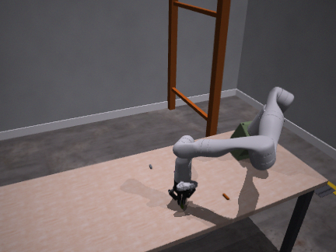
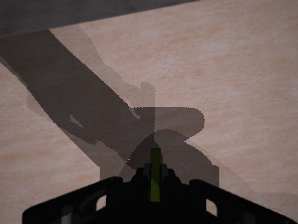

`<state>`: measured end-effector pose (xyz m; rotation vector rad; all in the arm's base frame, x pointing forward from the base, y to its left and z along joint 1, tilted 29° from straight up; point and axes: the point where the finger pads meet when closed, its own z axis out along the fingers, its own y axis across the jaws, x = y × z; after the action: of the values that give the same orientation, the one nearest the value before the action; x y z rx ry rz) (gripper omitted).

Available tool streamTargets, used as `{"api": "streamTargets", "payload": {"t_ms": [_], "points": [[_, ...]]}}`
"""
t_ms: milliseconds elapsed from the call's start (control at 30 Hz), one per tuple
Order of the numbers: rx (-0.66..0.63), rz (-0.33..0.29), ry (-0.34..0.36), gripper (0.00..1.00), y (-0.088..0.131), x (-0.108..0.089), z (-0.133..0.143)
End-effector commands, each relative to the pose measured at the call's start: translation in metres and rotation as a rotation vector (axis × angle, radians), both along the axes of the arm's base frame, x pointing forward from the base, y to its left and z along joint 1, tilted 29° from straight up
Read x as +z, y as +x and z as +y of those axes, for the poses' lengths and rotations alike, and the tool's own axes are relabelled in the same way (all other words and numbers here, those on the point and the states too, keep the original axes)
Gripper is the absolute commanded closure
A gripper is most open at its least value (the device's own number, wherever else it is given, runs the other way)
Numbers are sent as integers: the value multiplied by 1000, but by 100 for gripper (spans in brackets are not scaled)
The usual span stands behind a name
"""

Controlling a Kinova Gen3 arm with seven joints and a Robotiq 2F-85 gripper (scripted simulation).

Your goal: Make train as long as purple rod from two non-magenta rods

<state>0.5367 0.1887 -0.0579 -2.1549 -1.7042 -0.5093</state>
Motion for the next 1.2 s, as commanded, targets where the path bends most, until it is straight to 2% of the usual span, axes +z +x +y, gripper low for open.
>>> {"api": "streamTargets", "payload": {"t_ms": [0, 233, 367, 433, 467, 533, 567, 700, 733, 1167], "points": [[-9, -2, 3, 95, 3, 0, 2], [-9, -2, 3, 95, 3, 0, 2], [-9, -2, 3, 88, 3, 0, 2], [-9, -2, 3, 88, 3, 0, 2], [-9, -2, 3, 84, 3, 0, 2], [-9, -2, 3, 84, 3, 0, 2], [-9, -2, 3, 80, 3, 0, 2], [-9, -2, 3, 80, 3, 0, 2], [-9, -2, 3, 76, 3, 0, 2], [-11, 1, 2, 76, 1, 2, 0]]}}
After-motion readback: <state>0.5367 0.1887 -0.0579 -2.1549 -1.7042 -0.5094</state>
